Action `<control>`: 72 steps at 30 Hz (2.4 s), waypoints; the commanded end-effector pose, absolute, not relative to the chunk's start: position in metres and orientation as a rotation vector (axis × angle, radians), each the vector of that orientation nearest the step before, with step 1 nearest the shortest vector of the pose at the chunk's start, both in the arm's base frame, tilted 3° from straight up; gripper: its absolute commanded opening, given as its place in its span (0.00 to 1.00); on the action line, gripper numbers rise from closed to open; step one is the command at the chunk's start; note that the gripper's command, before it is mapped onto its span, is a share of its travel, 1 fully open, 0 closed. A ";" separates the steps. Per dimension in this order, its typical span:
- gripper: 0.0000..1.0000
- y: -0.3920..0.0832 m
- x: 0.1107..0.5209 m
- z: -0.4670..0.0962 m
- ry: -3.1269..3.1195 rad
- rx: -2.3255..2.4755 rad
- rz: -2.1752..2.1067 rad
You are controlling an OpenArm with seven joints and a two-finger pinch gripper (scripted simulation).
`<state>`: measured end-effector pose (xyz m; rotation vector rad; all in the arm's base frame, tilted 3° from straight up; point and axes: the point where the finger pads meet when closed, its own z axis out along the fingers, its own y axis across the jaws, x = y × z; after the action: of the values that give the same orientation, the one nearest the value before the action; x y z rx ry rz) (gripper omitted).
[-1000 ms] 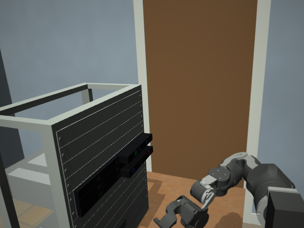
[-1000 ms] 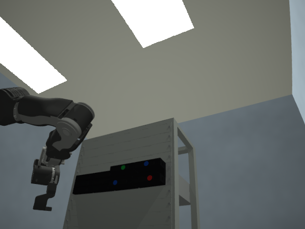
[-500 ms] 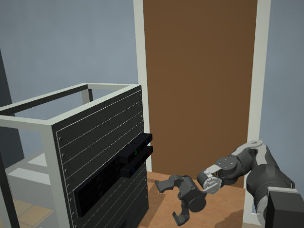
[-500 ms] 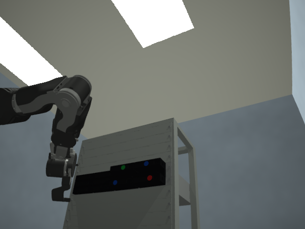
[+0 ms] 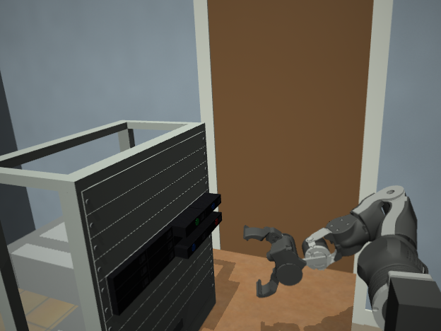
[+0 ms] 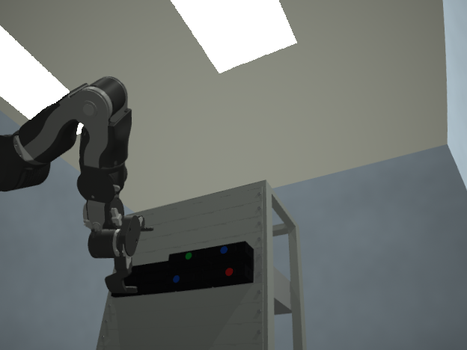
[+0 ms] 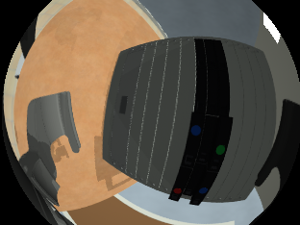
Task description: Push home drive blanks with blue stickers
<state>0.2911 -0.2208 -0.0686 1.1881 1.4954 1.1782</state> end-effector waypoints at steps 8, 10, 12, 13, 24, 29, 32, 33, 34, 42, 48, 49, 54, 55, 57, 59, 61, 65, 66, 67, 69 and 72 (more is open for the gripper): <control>1.00 -0.262 0.278 -0.046 1.283 1.217 1.141; 1.00 -0.262 0.278 -0.046 1.283 1.217 1.141; 1.00 -0.270 0.274 -0.043 1.251 1.222 1.127; 1.00 -0.273 0.273 -0.041 1.236 1.223 1.121; 1.00 -0.296 0.260 -0.030 1.140 1.232 1.071; 1.00 -0.299 0.259 -0.029 1.130 1.232 1.066; 1.00 -0.300 0.258 -0.029 1.125 1.232 1.063; 1.00 -0.300 0.258 -0.029 1.124 1.232 1.063; 1.00 -0.300 0.258 -0.029 1.124 1.232 1.063; 1.00 -0.300 0.258 -0.029 1.124 1.232 1.063; 1.00 -0.300 0.258 -0.029 1.124 1.232 1.063; 1.00 -0.300 0.258 -0.029 1.124 1.232 1.063; 1.00 -0.300 0.258 -0.029 1.124 1.232 1.063; 1.00 -0.300 0.258 -0.029 1.124 1.232 1.063; 1.00 -0.300 0.258 -0.029 1.124 1.232 1.063; 1.00 -0.300 0.258 -0.029 1.124 1.232 1.063; 1.00 -0.300 0.258 -0.029 1.124 1.232 1.063; 1.00 -0.300 0.258 -0.029 1.124 1.232 1.063; 1.00 -0.300 0.258 -0.029 1.124 1.232 1.062; 1.00 -0.300 0.258 -0.029 1.124 1.232 1.062; 1.00 -0.300 0.258 -0.029 1.124 1.232 1.062; 1.00 -0.300 0.258 -0.029 1.124 1.232 1.062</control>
<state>0.2588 -0.2996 -0.0296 1.2024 0.9602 1.0129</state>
